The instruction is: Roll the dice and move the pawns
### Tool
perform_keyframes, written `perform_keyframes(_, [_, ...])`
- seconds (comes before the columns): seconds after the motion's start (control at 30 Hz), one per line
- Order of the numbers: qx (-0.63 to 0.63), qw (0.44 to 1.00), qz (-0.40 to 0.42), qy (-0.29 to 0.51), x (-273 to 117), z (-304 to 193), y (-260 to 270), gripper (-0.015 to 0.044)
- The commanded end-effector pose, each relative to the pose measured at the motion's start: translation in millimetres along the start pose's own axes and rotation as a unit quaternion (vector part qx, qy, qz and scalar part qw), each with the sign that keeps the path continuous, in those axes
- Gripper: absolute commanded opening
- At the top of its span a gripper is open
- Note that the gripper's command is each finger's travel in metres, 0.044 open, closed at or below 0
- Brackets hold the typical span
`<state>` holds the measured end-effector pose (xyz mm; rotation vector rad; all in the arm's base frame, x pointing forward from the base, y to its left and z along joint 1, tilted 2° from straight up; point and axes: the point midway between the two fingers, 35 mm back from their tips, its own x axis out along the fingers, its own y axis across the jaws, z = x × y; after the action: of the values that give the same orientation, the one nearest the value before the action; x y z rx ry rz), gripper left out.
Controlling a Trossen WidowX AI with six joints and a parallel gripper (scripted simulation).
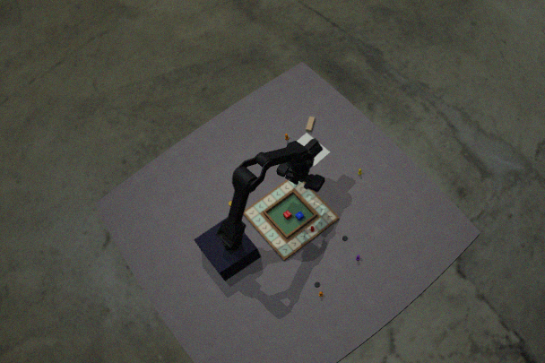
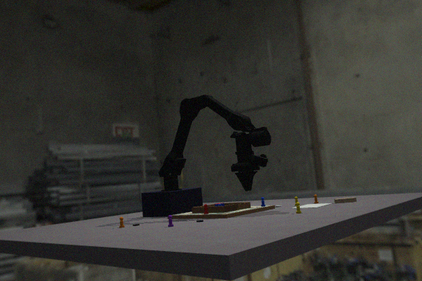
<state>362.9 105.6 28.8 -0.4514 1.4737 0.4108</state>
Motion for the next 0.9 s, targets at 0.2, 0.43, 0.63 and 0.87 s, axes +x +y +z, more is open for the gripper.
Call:
perform_keyframes(0.2, [-0.144,0.99,0.001,-0.002,-0.7,35.3,62.2,0.02])
perform_keyframes(0.43, [-0.144,0.99,0.001,-0.002,14.4,35.3,62.4,0.02])
perform_keyframes(0.63, [-0.144,0.99,0.001,-0.002,18.5,35.5,62.5,0.02])
perform_keyframes(0.87, [-0.144,0.99,0.001,-0.002,30.1,35.9,62.6,0.02])
